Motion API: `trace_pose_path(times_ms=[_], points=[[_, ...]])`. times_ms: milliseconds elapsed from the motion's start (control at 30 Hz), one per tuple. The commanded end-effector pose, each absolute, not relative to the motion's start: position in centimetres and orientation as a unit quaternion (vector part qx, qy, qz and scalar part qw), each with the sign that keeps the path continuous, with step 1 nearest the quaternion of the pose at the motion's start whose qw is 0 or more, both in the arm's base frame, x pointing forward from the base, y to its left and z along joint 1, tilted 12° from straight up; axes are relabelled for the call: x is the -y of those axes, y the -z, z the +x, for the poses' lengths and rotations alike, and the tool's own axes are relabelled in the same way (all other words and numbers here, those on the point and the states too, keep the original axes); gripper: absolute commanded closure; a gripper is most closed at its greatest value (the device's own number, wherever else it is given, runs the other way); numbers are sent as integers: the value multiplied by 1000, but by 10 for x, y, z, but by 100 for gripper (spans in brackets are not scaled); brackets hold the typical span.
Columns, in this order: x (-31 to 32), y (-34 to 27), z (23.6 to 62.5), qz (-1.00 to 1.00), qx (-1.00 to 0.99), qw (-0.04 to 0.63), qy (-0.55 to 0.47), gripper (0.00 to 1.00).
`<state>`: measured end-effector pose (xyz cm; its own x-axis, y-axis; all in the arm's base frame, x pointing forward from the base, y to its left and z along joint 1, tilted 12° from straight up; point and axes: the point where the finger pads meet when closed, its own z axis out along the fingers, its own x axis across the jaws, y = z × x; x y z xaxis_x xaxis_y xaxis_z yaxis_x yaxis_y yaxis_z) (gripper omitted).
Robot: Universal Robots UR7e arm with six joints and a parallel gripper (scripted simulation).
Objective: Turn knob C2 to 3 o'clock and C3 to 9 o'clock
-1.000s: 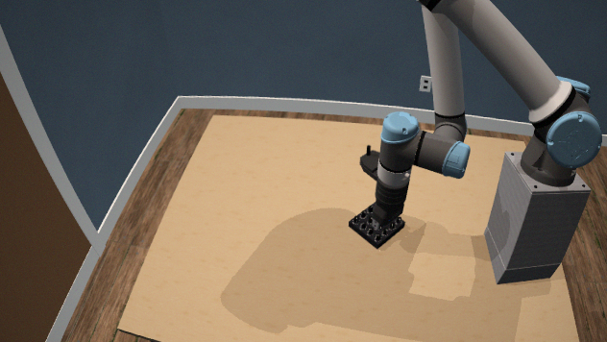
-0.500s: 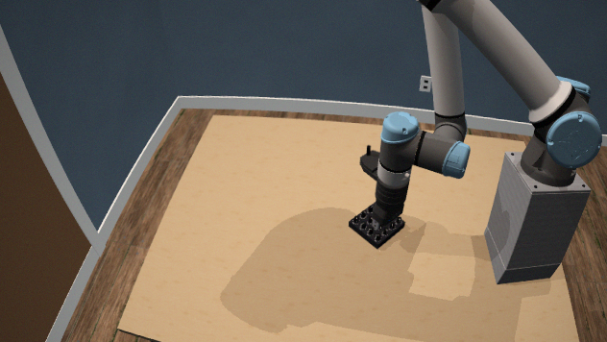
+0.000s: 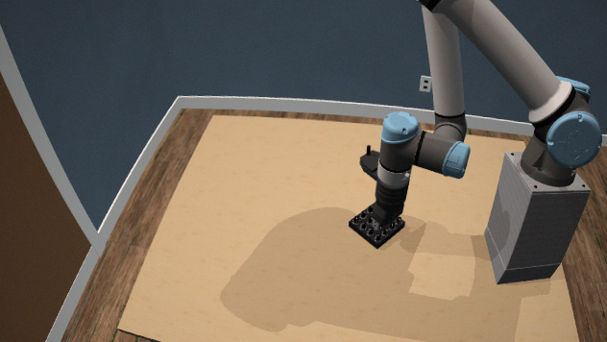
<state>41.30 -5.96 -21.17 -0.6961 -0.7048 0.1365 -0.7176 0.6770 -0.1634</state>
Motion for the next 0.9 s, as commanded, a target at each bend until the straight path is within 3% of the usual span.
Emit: trace_pose_path(times_ms=[0,867], points=[[60,211,413,390,915,31,-103,70],[60,211,413,439,892,36,-101,70]])
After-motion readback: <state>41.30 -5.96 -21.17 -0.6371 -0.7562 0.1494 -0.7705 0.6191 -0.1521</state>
